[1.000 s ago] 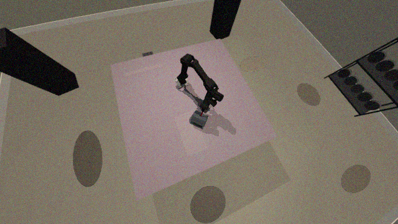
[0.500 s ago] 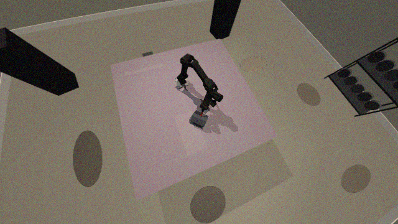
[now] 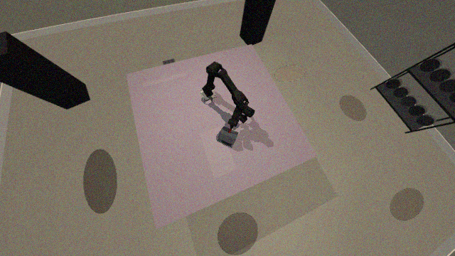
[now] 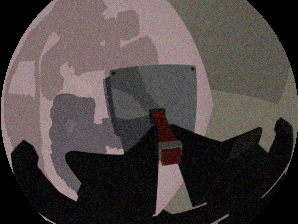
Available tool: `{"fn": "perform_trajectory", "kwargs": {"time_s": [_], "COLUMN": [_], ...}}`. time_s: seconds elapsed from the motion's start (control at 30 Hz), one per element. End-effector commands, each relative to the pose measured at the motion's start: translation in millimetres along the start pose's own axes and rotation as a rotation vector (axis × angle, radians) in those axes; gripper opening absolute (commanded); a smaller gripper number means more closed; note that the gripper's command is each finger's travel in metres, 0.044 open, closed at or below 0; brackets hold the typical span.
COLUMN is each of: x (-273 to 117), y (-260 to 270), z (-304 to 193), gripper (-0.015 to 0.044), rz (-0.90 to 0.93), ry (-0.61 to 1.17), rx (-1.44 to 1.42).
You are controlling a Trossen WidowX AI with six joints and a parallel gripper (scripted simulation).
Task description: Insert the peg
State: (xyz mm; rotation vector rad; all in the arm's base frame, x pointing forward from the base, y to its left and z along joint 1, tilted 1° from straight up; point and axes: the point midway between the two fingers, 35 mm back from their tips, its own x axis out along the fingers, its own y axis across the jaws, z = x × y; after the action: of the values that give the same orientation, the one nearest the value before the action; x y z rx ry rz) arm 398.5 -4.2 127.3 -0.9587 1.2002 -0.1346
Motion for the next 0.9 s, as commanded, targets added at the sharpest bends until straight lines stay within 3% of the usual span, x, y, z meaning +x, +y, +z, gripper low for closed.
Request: {"fn": "perform_trajectory", "kwargs": {"time_s": [0.0,0.87], "x": [3,16], "y": [1,0], "z": [0,0], "gripper": [0.0000,0.0000], "rz": [0.003,0.003], "ry": [0.000,0.000], "rx": [-0.004,-0.004]}}
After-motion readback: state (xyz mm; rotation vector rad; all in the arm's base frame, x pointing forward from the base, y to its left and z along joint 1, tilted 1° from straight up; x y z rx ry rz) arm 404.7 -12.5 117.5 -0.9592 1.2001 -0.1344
